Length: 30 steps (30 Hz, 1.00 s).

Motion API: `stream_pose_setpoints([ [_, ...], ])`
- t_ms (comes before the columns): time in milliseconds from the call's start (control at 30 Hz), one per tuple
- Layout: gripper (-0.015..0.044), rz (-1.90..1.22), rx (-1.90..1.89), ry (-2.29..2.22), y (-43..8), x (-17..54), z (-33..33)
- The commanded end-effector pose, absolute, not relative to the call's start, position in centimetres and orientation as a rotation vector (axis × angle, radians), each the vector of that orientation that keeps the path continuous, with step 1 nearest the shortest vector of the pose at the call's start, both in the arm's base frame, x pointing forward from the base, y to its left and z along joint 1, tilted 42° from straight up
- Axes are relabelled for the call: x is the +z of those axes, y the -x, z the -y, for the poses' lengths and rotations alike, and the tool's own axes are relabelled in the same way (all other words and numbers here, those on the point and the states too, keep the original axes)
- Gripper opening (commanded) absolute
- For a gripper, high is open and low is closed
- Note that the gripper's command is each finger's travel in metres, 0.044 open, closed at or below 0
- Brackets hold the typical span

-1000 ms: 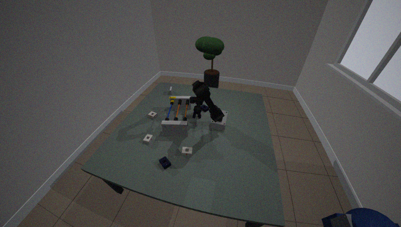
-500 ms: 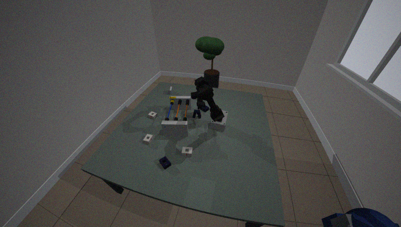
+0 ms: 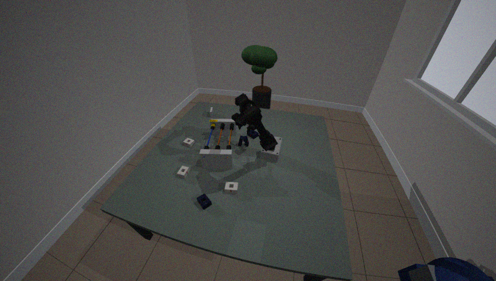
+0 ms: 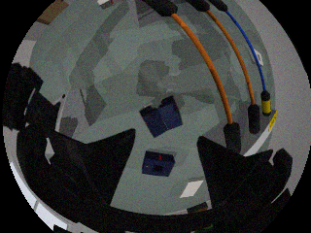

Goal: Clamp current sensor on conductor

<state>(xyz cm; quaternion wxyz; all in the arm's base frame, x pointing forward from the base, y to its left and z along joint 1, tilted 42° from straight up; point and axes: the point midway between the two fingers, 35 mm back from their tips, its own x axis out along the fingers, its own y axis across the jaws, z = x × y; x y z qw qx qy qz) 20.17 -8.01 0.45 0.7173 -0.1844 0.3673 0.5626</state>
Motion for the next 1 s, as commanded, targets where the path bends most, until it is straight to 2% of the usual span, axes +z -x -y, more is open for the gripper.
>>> stream_pose_setpoints([
  [0,0.032,-0.504,1.567,0.841,-20.9,0.4,7.6],
  [967,0.032,-0.502,1.566,0.84,-20.9,-3.3,4.6],
])
